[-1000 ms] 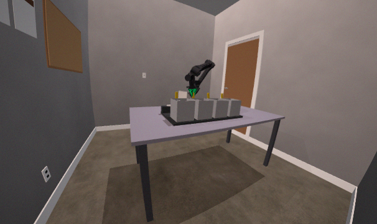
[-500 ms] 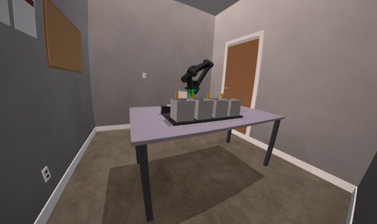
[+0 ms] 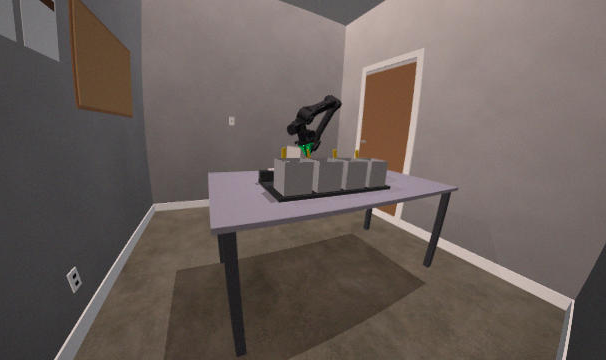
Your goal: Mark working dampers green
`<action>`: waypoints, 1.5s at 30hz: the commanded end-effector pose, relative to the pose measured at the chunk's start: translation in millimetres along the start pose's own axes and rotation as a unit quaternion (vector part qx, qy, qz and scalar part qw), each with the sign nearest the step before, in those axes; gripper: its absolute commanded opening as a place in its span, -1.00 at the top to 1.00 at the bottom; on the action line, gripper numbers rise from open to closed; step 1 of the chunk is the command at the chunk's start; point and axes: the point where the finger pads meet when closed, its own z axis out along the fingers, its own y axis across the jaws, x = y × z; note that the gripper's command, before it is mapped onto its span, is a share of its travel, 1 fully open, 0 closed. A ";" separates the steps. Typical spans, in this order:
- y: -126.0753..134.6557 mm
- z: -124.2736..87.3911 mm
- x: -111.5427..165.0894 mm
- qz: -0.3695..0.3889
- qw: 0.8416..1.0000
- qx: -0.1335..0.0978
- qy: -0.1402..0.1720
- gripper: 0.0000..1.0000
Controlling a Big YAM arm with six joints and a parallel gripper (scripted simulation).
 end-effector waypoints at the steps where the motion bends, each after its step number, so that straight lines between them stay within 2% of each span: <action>1: -8.2 -10.1 -11.5 -0.010 1.000 -0.003 -0.010 0.66; 5: -6.6 -5.0 -10.0 -0.009 1.000 -0.008 -0.005 0.66; 26: -8.0 -5.4 -9.7 -0.010 1.000 -0.009 -0.007 0.66; 27: -8.0 -5.4 -9.7 -0.010 1.000 -0.009 -0.007 0.58; 32: -8.0 -5.3 -9.7 -0.010 1.000 -0.009 -0.006 0.51; 36: -8.2 -5.2 -9.2 -0.010 1.000 -0.008 -0.005 0.35; 45: -3.5 -10.4 -11.8 -0.016 1.000 -0.002 -0.009 0.28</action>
